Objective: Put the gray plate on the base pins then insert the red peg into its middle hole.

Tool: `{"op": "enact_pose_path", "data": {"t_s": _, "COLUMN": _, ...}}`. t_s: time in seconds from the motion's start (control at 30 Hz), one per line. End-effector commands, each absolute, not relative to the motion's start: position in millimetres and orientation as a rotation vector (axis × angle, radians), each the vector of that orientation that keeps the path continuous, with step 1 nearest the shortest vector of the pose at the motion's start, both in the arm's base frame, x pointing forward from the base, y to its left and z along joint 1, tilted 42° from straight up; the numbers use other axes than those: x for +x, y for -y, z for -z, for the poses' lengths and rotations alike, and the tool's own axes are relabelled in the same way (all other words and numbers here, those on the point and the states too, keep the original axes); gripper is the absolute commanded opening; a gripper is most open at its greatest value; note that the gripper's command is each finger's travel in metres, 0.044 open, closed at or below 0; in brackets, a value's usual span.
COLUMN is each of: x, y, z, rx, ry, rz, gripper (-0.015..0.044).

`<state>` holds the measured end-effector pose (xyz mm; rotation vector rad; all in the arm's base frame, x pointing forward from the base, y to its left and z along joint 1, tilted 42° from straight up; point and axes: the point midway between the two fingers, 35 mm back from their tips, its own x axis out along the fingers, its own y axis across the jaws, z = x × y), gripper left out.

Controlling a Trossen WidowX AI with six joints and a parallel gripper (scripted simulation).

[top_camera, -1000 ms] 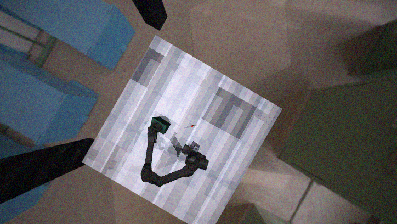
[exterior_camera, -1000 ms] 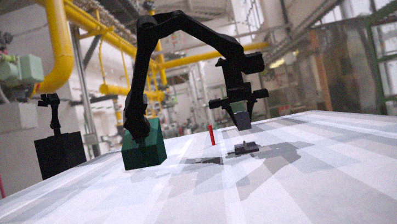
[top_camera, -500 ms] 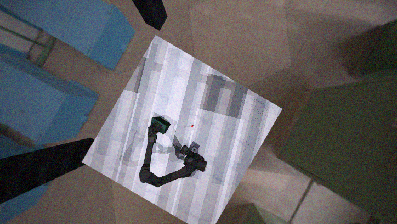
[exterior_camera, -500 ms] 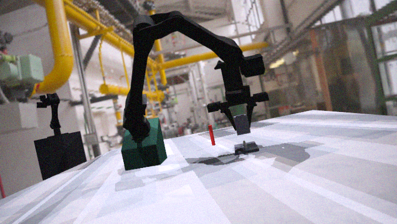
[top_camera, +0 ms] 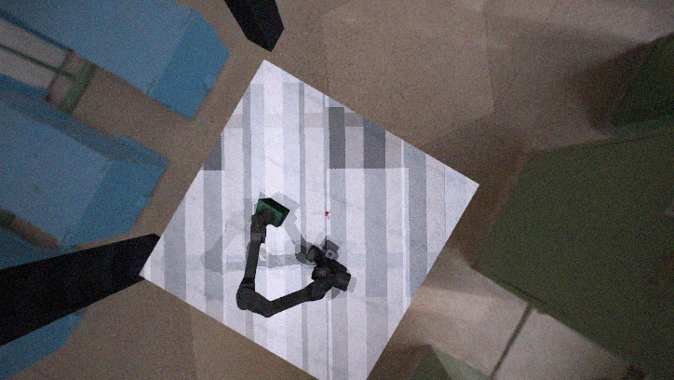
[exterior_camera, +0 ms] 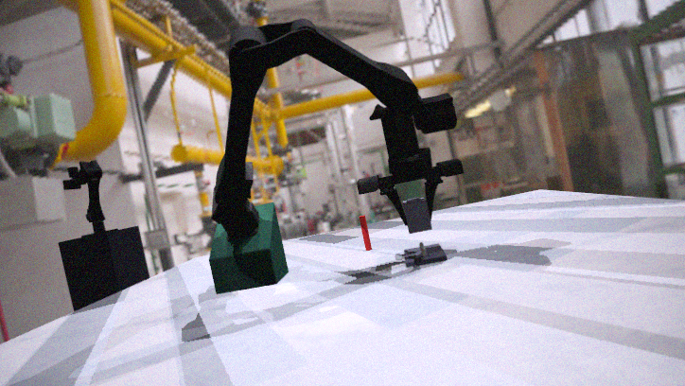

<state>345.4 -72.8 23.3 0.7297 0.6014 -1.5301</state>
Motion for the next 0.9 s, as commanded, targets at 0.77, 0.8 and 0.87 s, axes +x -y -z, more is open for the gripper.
{"op": "enact_pose_path", "data": {"t_s": 0.77, "x": 343.0, "y": 86.5, "z": -8.9, "rx": 0.721, "ry": -0.602, "rz": 1.530, "gripper": 0.0000}}
{"op": "enact_pose_path", "data": {"t_s": 0.8, "x": 343.0, "y": 87.4, "z": -7.9, "rx": 0.721, "ry": -0.602, "rz": 1.530, "gripper": 0.0000}}
{"op": "enact_pose_path", "data": {"t_s": 0.87, "x": 342.9, "y": 89.4, "z": -5.6, "rx": 0.721, "ry": -0.602, "rz": 1.530, "gripper": 0.0000}}
